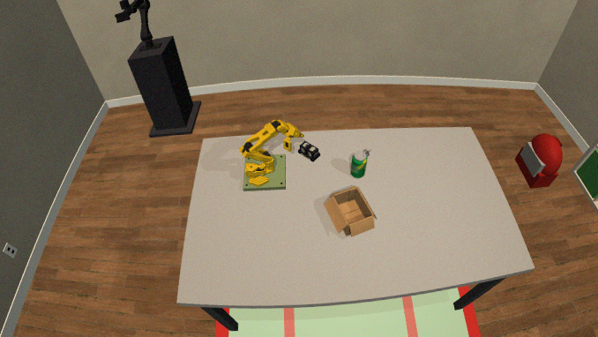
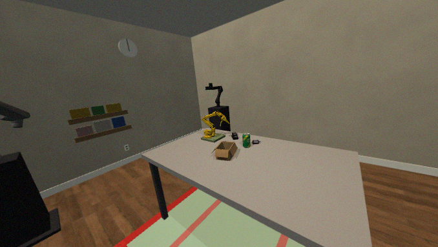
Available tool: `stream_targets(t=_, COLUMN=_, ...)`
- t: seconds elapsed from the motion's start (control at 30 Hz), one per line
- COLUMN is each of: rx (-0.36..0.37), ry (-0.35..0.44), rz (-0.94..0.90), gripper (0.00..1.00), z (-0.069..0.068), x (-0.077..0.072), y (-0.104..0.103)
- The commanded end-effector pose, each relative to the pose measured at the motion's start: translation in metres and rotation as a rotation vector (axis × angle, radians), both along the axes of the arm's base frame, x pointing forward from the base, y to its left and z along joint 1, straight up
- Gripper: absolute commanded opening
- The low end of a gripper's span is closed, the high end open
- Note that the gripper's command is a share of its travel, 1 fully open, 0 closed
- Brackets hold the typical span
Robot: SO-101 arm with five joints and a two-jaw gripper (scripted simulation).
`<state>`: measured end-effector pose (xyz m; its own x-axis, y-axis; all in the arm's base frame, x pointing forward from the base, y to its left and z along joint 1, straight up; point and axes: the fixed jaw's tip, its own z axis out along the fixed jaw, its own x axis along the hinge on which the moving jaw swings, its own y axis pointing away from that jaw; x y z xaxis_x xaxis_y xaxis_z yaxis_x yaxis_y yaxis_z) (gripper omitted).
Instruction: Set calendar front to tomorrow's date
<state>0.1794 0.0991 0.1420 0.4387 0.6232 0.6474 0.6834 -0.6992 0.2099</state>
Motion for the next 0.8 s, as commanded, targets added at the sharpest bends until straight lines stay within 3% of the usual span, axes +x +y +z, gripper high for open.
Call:
stream_targets(t=0.0, rx=0.005, ry=-0.017, rz=0.016, gripper=0.35, z=0.0045, x=-0.0015, y=0.0015)
stream_targets(t=0.5, rx=0.055, ry=0.032, rz=-0.05, gripper=0.35, z=0.0055, x=-0.0011, y=0.0032)
stream_targets(t=0.77, rx=0.148, ry=0.129, rz=-0.183, gripper=0.35, z=0.0069, x=-0.0005, y=0.007)
